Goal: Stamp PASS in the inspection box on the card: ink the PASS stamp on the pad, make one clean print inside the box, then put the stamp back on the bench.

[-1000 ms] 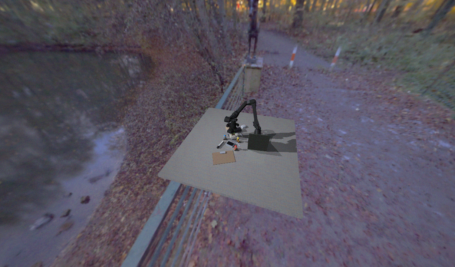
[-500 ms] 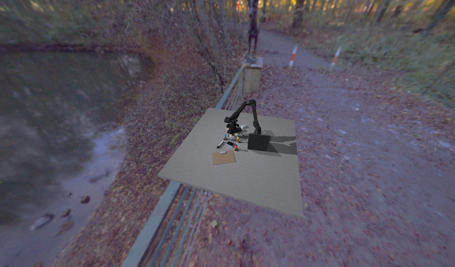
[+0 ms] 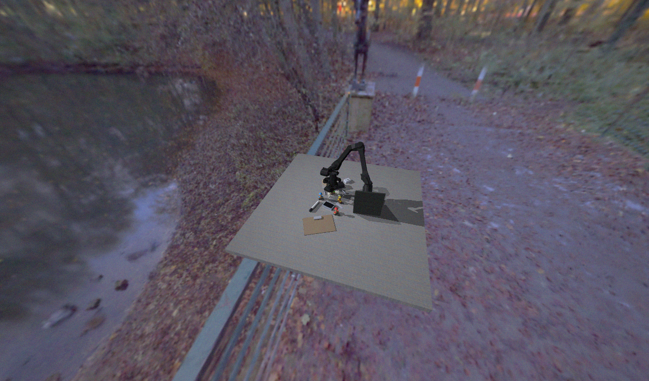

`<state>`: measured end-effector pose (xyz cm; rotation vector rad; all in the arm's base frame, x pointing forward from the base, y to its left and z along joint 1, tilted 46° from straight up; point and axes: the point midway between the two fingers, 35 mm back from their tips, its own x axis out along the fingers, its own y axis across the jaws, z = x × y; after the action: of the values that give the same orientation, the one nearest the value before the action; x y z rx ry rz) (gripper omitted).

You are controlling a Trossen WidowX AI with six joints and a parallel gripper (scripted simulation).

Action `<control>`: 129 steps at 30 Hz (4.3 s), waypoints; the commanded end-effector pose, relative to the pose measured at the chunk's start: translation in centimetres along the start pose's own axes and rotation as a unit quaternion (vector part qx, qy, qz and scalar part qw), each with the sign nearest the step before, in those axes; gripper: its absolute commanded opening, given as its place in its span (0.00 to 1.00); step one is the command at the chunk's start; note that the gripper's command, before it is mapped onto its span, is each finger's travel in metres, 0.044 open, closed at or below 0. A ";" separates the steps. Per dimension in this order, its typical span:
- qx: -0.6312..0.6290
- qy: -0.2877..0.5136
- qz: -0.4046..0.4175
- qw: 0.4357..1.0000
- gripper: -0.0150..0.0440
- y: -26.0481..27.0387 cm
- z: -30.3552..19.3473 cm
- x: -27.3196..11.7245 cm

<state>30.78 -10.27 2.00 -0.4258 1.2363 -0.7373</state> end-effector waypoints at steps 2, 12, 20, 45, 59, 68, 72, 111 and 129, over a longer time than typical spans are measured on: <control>-0.002 0.000 0.002 1.000 0.25 0.1 0.0 0.1; -0.002 0.000 0.002 1.000 0.25 0.1 0.0 0.3; -0.002 0.000 0.002 1.000 0.25 0.1 0.0 0.5; -0.002 0.000 0.002 1.000 0.25 0.1 0.0 0.6; -0.002 0.000 0.002 1.000 0.25 0.1 0.0 0.3; -0.002 0.000 0.002 1.000 0.25 0.1 0.0 -0.1; -0.002 0.000 0.002 1.000 0.25 0.1 0.0 -0.3; -0.002 0.001 0.003 1.000 0.25 0.1 0.1 -6.1; -0.002 0.002 0.011 1.000 0.25 5.7 2.0 -7.0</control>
<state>32.47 -2.66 4.53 -0.4181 1.2408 -0.7209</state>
